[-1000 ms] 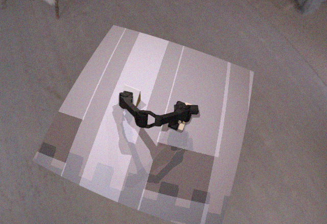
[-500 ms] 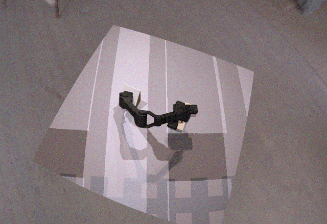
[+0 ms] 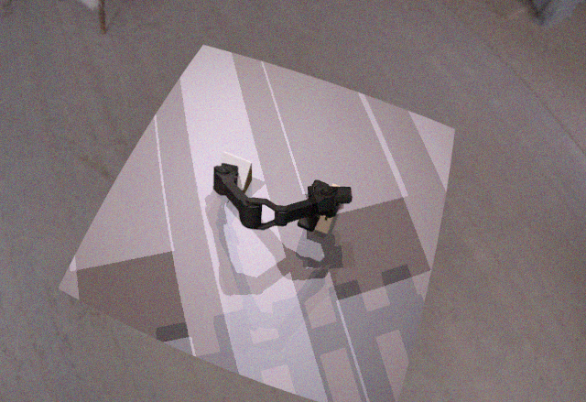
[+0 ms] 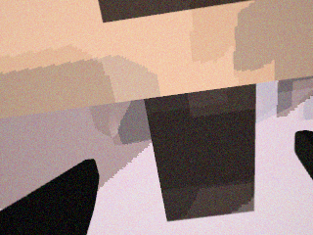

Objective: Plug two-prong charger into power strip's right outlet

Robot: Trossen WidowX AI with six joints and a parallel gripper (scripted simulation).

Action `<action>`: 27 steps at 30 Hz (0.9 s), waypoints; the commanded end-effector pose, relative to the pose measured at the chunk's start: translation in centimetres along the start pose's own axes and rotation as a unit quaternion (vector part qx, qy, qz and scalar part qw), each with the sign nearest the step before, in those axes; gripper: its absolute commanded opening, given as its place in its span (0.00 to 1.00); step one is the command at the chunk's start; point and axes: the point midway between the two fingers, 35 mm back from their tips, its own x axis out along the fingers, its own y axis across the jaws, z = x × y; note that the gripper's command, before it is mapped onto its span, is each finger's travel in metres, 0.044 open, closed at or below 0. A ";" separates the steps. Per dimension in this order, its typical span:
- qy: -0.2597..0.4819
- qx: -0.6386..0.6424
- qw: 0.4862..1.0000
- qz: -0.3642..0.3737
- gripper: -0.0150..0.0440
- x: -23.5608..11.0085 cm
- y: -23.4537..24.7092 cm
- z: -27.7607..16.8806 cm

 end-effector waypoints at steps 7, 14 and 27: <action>-0.003 0.003 1.000 0.000 1.00 -0.1 0.0 -1.1; -0.003 0.003 1.000 0.000 1.00 0.0 0.0 -1.8; -0.003 0.003 1.000 0.000 1.00 0.1 0.0 -3.2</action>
